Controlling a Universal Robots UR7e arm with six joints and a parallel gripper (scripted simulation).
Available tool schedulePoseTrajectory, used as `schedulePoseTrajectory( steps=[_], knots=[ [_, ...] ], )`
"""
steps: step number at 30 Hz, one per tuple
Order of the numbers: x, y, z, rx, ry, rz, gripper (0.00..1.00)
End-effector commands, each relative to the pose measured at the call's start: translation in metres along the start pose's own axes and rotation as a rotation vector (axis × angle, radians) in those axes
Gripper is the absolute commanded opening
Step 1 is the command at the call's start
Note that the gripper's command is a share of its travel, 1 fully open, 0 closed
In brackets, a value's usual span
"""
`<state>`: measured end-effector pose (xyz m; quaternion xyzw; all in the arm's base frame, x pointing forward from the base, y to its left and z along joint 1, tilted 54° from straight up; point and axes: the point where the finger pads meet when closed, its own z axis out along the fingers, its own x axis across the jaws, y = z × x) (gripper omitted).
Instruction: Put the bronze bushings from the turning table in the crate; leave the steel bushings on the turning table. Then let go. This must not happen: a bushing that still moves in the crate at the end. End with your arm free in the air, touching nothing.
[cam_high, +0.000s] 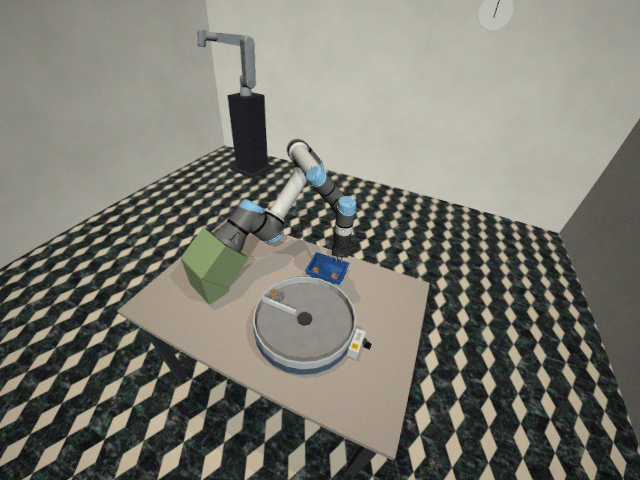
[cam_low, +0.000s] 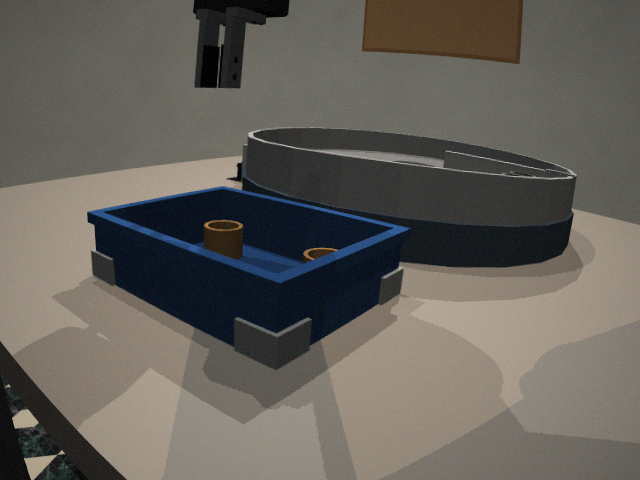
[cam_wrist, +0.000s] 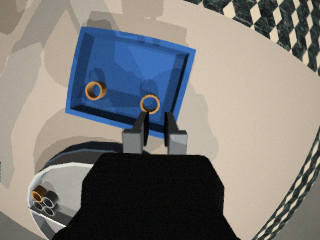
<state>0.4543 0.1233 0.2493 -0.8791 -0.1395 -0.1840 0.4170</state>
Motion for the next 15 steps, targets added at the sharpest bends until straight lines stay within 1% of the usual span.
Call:
schedulePoseTrajectory(
  steps=[1,8,9,13,15],
  knots=[
    [0.000,0.000,0.000,0.000,0.001,0.000,0.42],
    [0.000,0.000,0.000,0.000,0.001,0.000,0.42],
    [-0.008,0.006,0.000,0.000,0.001,-0.031,0.40],
    [-0.043,0.032,0.002,0.000,0.000,-0.153,0.40],
    [-0.043,0.032,0.002,0.000,0.000,-0.153,0.40]
  ],
)
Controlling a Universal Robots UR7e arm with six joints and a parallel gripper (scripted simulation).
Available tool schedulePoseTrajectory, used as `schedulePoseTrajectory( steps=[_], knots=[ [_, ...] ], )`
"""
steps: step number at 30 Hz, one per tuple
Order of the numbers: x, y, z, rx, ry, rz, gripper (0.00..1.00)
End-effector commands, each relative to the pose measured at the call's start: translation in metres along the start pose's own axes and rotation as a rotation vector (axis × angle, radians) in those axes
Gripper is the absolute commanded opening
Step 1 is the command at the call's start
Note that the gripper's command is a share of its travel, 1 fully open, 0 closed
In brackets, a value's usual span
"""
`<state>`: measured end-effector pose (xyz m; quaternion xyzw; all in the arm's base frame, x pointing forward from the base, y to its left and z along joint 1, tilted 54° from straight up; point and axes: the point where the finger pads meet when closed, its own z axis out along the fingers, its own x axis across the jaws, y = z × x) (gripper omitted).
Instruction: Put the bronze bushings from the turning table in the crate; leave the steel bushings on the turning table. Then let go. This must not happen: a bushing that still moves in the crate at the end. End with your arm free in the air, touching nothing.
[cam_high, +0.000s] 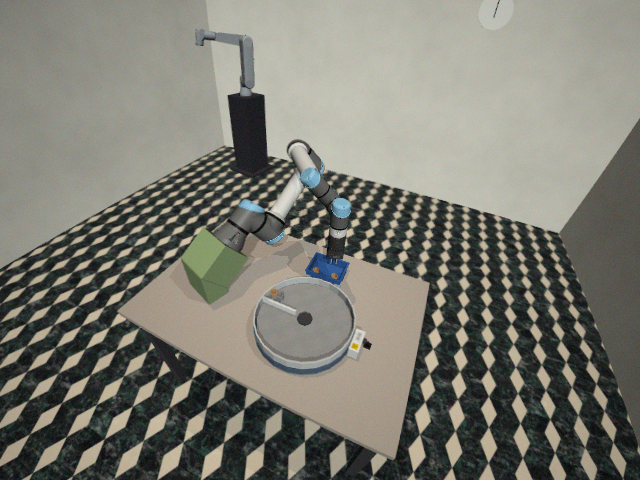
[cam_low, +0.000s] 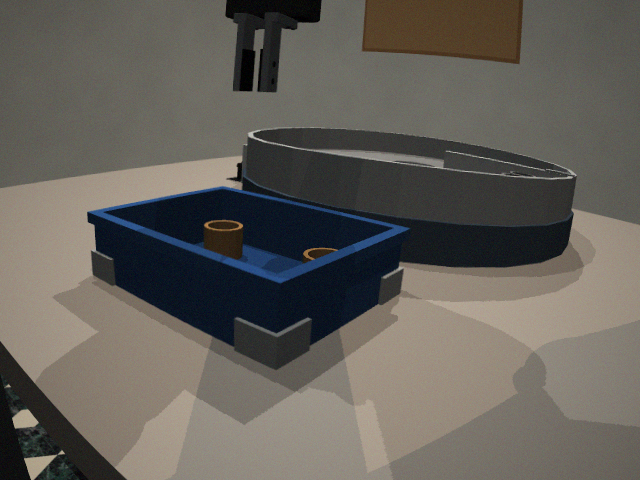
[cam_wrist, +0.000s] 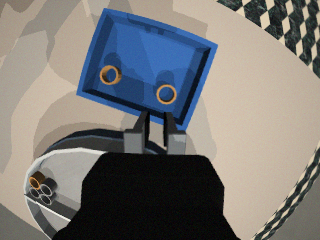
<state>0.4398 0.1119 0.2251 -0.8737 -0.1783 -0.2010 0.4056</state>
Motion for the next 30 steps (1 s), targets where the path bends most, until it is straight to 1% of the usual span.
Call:
schedulePoseTrajectory(
  steps=[1,10,15,27,30],
  knots=[
    [-0.020,0.012,0.000,0.006,0.004,-0.065,0.40],
    [-0.020,0.012,0.000,0.006,0.004,-0.065,0.40],
    [-0.065,0.039,0.002,0.006,0.004,-0.213,0.40],
    [-0.065,0.039,0.002,0.006,0.004,-0.213,0.40],
    [-0.092,0.055,0.004,0.005,0.003,-0.300,0.40]
  ],
)
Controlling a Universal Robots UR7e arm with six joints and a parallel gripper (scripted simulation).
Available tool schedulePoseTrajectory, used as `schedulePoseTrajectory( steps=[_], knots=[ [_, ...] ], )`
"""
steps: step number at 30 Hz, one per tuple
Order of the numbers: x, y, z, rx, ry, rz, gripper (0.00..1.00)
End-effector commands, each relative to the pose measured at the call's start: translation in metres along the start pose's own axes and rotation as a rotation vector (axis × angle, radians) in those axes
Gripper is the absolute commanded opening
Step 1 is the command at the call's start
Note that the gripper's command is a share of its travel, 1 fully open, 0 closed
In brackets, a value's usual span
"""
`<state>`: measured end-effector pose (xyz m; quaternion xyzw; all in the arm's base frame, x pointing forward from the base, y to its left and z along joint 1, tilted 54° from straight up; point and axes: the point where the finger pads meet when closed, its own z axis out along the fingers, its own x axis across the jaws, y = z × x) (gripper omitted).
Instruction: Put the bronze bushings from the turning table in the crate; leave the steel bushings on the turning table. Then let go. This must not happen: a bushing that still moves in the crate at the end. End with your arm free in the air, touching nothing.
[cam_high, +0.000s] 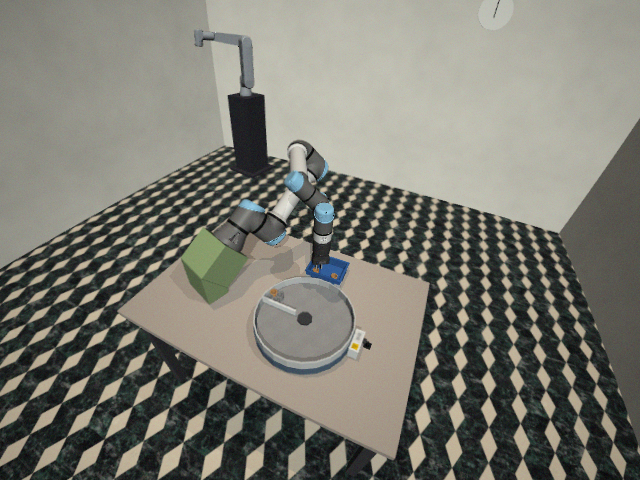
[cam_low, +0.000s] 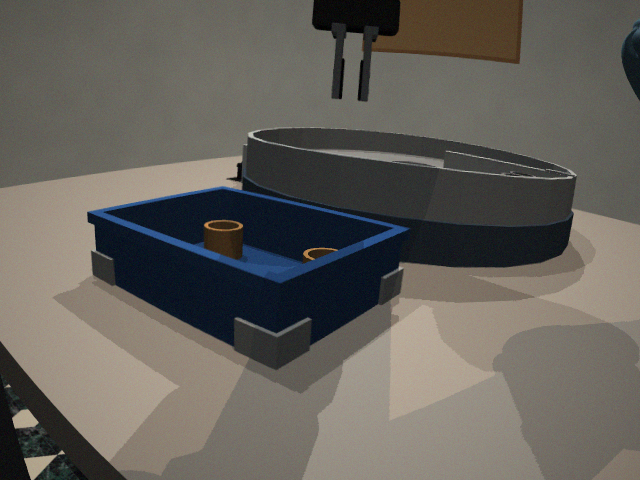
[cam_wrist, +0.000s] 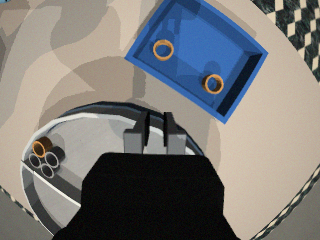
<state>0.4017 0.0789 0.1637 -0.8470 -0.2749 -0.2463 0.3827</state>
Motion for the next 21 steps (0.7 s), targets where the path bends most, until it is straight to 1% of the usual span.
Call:
schedulePoseTrajectory(
  steps=[1,2,14,19,21],
  knots=[
    [-0.037,0.012,0.002,0.001,0.000,-0.106,0.40],
    [-0.047,0.015,0.002,0.002,0.000,-0.137,0.40],
    [-0.047,0.015,0.002,0.002,0.000,-0.137,0.40],
    [-0.097,0.030,0.004,0.002,-0.001,-0.285,0.40],
    [-0.097,0.030,0.004,0.002,-0.001,-0.285,0.40]
  ],
)
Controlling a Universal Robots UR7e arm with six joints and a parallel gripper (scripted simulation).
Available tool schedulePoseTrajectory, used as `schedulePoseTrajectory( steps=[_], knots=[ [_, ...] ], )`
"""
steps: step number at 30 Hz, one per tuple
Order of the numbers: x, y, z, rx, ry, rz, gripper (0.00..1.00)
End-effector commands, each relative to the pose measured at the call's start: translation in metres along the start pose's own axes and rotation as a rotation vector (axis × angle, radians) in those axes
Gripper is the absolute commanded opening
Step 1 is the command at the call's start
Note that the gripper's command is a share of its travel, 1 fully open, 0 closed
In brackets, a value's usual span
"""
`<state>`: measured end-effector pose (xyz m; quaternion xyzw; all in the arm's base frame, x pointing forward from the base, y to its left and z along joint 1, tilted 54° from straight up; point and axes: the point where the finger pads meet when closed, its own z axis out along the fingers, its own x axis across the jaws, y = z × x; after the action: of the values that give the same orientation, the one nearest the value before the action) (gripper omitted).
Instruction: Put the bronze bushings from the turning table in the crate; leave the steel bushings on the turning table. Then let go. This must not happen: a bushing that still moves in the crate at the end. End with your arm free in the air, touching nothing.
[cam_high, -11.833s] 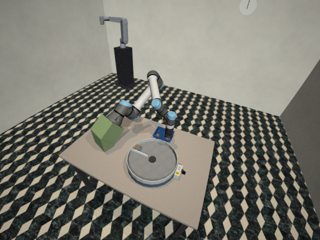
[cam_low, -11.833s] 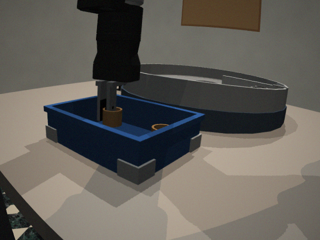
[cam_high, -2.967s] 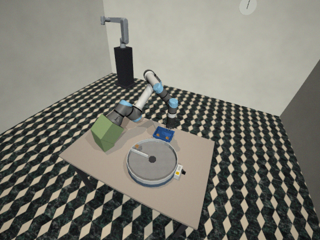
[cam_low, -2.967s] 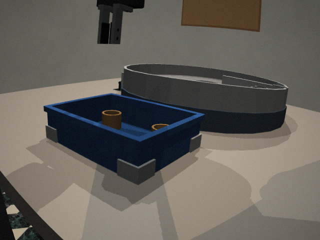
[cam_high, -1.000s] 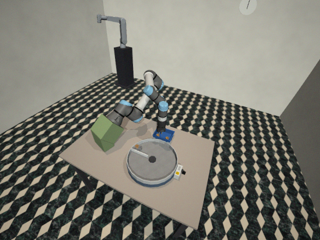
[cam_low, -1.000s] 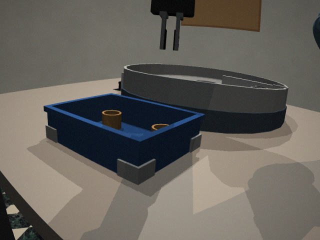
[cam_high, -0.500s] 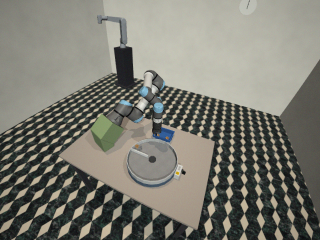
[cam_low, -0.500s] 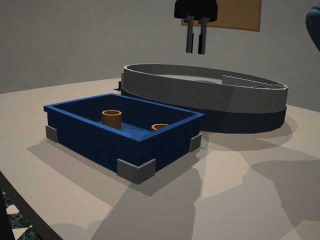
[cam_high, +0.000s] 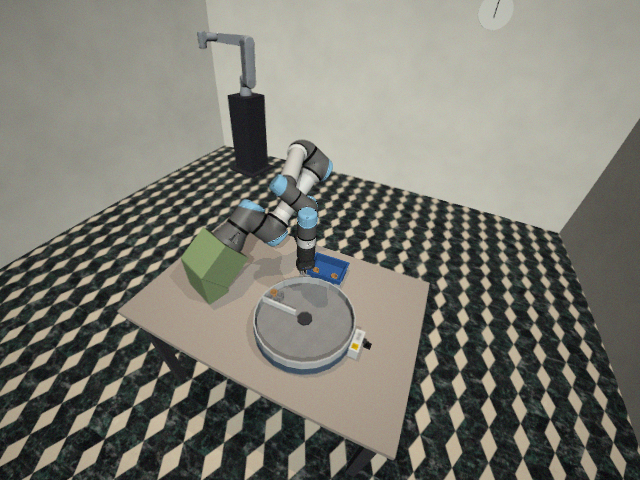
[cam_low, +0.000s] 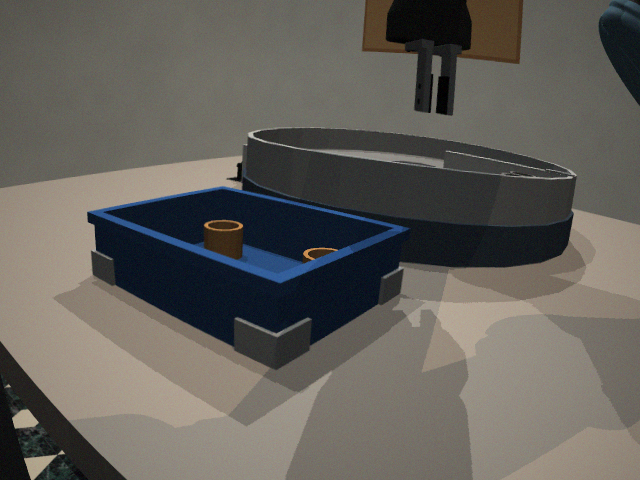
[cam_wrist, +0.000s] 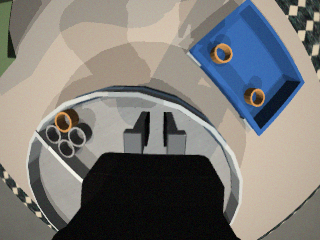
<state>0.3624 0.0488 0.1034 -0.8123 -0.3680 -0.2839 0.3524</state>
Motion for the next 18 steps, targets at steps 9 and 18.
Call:
schedulePoseTrajectory(
  steps=[9,18],
  knots=[
    [-0.024,0.003,0.001,0.001,0.006,-0.064,0.40],
    [-0.076,0.007,0.003,0.001,0.006,-0.212,0.40]
  ],
)
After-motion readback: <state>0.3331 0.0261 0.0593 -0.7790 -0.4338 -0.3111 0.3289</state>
